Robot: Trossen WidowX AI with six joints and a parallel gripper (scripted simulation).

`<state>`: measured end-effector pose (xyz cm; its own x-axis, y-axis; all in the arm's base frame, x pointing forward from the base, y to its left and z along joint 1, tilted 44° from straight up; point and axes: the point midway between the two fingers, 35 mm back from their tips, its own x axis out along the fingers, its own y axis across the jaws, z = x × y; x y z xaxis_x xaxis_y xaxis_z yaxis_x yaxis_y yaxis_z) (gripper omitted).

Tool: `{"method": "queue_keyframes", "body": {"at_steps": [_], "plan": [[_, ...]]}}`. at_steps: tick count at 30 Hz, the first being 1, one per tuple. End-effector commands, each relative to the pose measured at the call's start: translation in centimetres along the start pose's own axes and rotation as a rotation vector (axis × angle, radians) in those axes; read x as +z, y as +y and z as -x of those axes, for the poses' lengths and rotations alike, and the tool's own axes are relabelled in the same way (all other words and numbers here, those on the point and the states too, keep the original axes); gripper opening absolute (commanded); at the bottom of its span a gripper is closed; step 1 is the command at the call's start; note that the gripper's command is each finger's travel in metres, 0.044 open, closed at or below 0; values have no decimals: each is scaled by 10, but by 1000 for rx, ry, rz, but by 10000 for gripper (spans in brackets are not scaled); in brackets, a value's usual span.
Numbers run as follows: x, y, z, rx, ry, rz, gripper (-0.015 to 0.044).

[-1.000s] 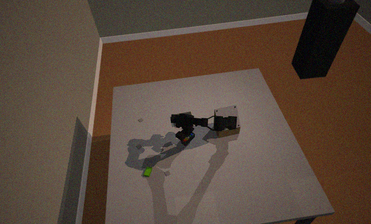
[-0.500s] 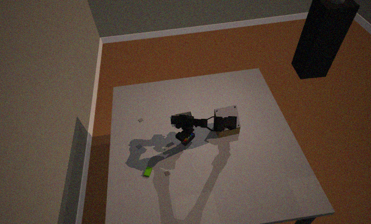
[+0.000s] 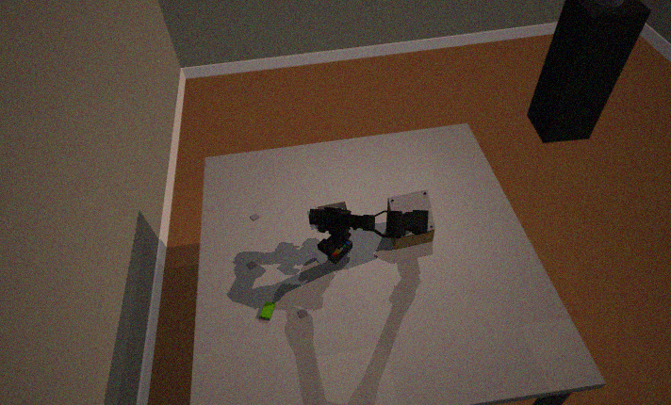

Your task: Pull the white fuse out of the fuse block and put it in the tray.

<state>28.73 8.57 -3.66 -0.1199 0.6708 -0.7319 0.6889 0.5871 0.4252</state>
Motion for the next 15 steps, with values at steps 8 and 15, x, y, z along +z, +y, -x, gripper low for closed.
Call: {"method": "queue_keyframes", "body": {"at_steps": [8, 15], "plan": [[0, 0, 0, 0, 0, 0, 0], [0, 0, 3, 0, 0, 0, 0]]}}
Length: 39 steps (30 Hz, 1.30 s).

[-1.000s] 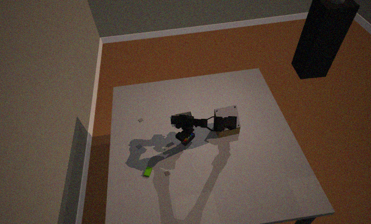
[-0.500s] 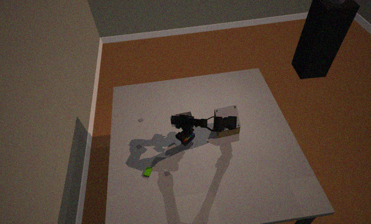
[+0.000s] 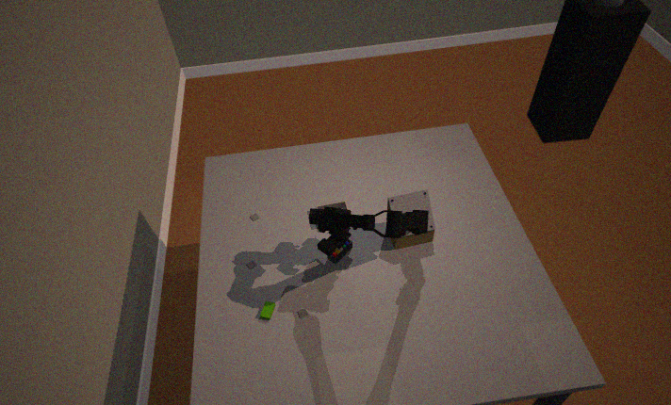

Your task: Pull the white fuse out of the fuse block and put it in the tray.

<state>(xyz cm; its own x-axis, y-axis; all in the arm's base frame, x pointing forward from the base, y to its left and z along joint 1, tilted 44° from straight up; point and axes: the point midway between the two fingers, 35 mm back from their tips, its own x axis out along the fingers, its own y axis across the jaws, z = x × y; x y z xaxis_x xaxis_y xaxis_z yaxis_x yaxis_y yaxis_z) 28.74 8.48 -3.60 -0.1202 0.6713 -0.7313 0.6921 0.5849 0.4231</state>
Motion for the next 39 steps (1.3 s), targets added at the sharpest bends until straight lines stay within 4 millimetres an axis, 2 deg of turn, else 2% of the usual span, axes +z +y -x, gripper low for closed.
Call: {"method": "queue_keyframes", "body": {"at_steps": [1, 39], "plan": [[0, 0, 2, 0, -1, 4, 0], [1, 0, 21, -1, 0, 1, 0]]}}
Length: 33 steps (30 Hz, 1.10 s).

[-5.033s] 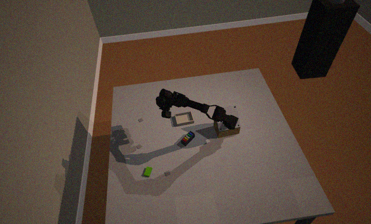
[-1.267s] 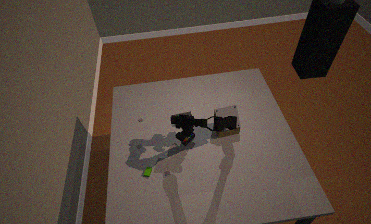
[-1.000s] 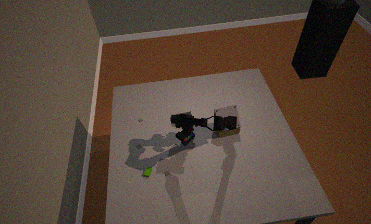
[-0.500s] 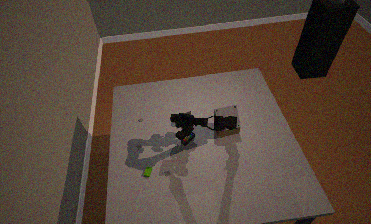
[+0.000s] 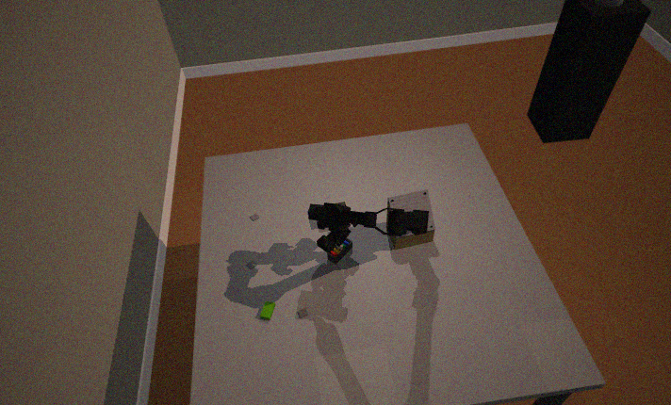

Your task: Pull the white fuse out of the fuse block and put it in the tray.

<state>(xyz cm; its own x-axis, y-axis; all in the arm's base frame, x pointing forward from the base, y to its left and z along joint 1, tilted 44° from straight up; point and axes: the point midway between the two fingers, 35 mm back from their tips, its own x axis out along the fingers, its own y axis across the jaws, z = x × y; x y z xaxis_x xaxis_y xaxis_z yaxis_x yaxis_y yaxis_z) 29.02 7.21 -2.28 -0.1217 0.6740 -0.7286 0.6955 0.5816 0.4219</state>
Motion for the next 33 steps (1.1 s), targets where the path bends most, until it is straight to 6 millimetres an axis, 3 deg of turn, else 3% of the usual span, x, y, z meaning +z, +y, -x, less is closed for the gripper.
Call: {"method": "queue_keyframes", "body": {"at_steps": [1, 33], "plan": [[0, 0, 3, -3, -3, 5, 0], [0, 0, 19, -2, -1, 3, 0]]}}
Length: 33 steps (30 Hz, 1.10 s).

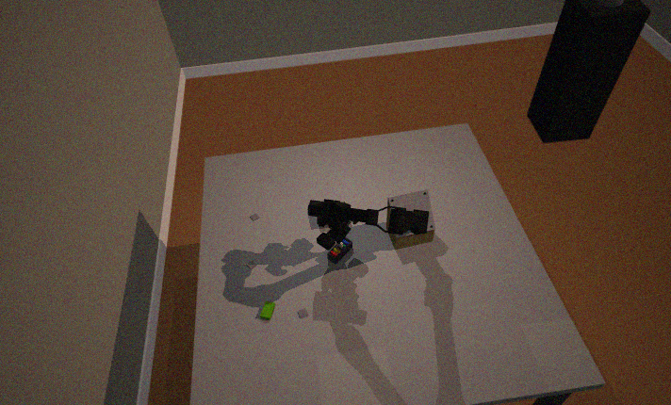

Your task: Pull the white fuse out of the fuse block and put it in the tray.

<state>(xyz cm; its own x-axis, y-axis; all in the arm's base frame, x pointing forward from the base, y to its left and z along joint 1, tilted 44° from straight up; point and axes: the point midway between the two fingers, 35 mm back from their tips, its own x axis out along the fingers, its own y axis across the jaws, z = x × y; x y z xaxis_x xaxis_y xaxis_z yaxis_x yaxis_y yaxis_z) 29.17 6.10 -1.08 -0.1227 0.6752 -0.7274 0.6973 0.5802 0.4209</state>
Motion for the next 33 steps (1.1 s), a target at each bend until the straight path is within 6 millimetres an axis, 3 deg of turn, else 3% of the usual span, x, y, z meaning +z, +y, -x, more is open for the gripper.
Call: {"method": "queue_keyframes", "body": {"at_steps": [1, 16, 33], "plan": [[0, 0, 4, -3, -3, 5, 0], [1, 0, 24, -3, -4, 5, 0], [80, -51, 32, -12, -22, 2, 0]]}}
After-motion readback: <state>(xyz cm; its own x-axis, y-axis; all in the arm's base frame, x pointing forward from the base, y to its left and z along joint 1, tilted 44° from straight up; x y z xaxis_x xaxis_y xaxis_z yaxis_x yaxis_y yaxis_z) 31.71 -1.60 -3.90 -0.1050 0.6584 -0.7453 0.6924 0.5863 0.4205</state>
